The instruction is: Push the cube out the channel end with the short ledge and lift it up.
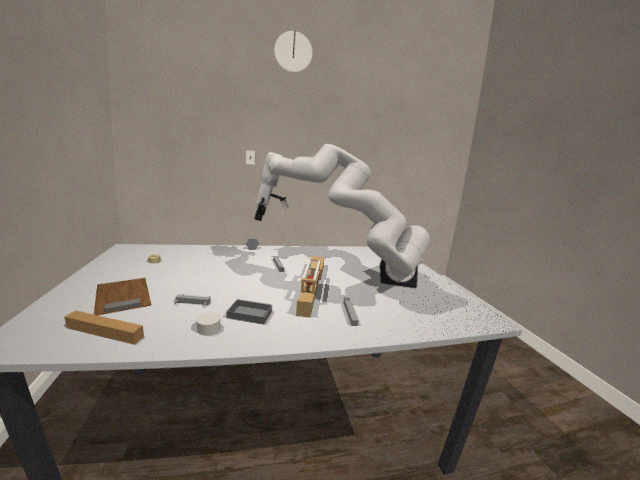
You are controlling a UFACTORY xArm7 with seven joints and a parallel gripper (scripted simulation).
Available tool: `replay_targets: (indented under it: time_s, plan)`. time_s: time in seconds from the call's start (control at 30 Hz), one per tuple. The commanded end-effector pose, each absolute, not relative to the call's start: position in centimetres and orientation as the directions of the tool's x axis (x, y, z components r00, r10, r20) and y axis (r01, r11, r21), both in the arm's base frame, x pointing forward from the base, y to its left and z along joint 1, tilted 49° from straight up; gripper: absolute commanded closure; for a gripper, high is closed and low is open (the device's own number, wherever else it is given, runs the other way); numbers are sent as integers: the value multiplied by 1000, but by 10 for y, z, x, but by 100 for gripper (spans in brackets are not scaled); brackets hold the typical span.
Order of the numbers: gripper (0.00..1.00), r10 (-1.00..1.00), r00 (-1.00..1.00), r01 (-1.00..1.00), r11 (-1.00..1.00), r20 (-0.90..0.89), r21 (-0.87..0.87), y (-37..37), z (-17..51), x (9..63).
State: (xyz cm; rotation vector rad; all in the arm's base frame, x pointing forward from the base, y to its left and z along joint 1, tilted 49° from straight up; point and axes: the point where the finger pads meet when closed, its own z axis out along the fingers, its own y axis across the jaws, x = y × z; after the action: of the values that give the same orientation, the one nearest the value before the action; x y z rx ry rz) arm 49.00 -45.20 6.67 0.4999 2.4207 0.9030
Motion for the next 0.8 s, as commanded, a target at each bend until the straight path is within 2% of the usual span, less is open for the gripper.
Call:
replay_targets:
  time_s: [0.0, 0.53, 0.57, 0.77]
  plan:
    - [0, 496, -803, 162, 714, -330, 681, -455, 68, 489]
    - [0, 496, -803, 162, 714, -330, 681, -455, 68, 489]
    - [100, 496, -803, 162, 714, -330, 681, -455, 68, 489]
    - [100, 468, -809, 127, 730, -357, 671, -447, 88, 490]
